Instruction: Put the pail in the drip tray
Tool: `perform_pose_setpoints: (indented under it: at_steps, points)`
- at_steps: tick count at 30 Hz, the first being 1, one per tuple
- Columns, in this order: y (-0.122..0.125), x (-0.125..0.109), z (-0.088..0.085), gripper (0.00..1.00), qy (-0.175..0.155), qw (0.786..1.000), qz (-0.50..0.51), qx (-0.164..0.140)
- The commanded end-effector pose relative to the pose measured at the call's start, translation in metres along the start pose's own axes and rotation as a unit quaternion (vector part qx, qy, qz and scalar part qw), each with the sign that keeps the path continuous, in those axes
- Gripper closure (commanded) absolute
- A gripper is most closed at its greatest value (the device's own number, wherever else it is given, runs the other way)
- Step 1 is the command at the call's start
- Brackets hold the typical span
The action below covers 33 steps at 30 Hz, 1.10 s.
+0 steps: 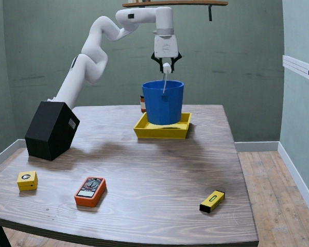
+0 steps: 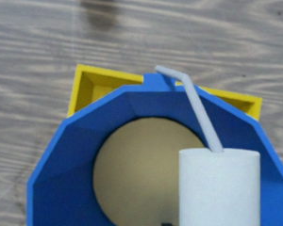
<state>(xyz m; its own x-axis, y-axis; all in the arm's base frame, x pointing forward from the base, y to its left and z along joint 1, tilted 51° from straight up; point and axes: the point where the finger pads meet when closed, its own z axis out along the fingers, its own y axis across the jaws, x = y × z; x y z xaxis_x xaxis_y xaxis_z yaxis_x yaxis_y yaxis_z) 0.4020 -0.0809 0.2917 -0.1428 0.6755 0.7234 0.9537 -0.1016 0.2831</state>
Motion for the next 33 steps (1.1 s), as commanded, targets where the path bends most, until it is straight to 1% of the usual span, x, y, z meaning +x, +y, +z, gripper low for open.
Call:
perform_pose_setpoints:
  at_steps: [1, 22, 33]
  points:
    - [0.001, 0.0, 0.005, 1.0, -0.001, 1.0, -0.001, -0.002]
    - [0.001, 0.0, 0.027, 1.0, -0.001, 1.0, -0.001, -0.002]
    - [0.001, 0.0, 0.034, 1.0, -0.001, 1.0, -0.001, -0.002]
